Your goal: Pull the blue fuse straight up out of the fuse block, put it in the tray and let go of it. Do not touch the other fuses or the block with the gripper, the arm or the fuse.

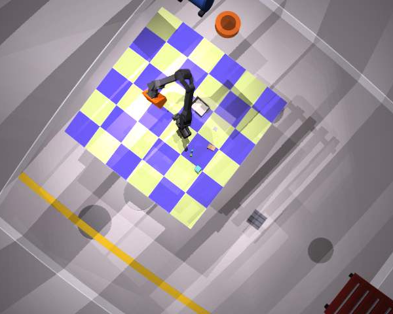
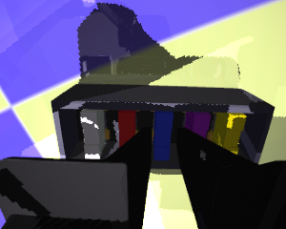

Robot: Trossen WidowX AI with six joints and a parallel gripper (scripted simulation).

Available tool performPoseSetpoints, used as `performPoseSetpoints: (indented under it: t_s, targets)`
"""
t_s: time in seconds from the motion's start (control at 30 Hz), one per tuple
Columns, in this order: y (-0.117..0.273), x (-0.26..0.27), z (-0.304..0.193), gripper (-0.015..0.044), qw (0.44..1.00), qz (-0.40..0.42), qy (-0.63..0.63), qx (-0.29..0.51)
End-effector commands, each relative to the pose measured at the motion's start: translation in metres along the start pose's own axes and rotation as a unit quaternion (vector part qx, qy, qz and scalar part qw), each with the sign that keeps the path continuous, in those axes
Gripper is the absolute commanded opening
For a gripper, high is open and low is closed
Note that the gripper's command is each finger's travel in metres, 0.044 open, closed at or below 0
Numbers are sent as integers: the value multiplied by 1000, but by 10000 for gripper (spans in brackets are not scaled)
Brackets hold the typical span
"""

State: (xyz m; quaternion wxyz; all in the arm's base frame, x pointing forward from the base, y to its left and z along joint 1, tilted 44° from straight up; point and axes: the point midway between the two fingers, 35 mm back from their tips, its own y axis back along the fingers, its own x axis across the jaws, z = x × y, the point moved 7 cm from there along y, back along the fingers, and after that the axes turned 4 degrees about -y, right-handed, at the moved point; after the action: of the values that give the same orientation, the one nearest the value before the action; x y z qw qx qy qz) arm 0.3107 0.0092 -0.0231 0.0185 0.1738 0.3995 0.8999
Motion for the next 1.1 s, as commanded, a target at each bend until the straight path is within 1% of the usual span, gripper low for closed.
performPoseSetpoints:
  t_s: [0.0,0.2,0.57,1.07]
  targets:
    - [-1,0,-1,74,1000,2,-4,-2]
    - [-1,0,-1,74,1000,2,-4,-2]
    - [0,0,0,1,1000,0,0,0]
    - [6,0,0,0,1000,0,-1,0]
